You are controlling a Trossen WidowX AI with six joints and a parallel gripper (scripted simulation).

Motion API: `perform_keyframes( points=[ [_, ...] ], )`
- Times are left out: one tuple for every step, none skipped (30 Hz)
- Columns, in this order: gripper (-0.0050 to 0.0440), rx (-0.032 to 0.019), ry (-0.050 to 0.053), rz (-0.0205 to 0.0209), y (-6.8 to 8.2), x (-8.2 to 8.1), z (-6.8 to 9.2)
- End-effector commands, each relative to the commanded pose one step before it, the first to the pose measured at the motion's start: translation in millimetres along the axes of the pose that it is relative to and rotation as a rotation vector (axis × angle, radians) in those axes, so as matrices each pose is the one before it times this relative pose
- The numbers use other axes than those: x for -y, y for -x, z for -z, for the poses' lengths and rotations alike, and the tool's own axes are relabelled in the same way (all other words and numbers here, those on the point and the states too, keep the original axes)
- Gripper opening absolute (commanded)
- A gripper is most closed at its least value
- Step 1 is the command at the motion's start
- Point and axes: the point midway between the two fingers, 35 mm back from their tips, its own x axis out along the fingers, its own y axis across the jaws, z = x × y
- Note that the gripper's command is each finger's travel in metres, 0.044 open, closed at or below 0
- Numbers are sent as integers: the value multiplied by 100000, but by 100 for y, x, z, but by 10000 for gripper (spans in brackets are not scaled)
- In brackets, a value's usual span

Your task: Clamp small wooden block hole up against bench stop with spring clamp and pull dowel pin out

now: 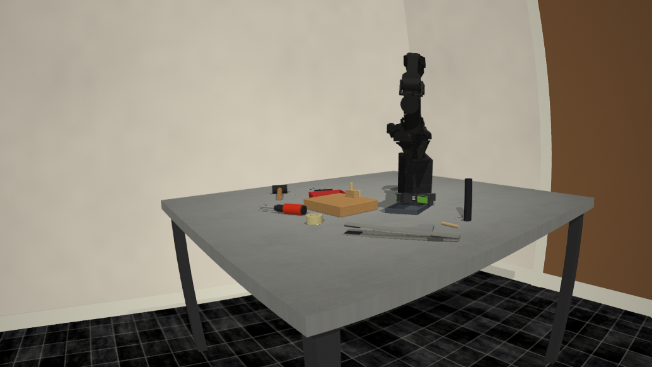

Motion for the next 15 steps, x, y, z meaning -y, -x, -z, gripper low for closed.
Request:
perform_keyframes(
  points=[
    [440,395,480,370,3,701,213],
    [440,-37,292,-37,31,134,116],
    [440,-38,292,-37,31,134,114],
    [440,-39,291,-38,30,134,113],
    [440,-40,291,-38,30,135,112],
    [440,-41,291,-38,30,135,111],
    [440,-42,291,-38,30,135,110],
    [440,-43,291,-39,30,135,109],
    [440,-45,291,-39,29,135,107],
    [440,-46,290,-39,29,135,106],
    [440,-47,290,-40,29,135,105],
    [440,-48,290,-40,29,136,104],
    [440,-49,290,-40,28,136,103],
    [440,-50,290,-40,28,136,102],
    [440,-51,290,-40,28,136,100]
  ],
)
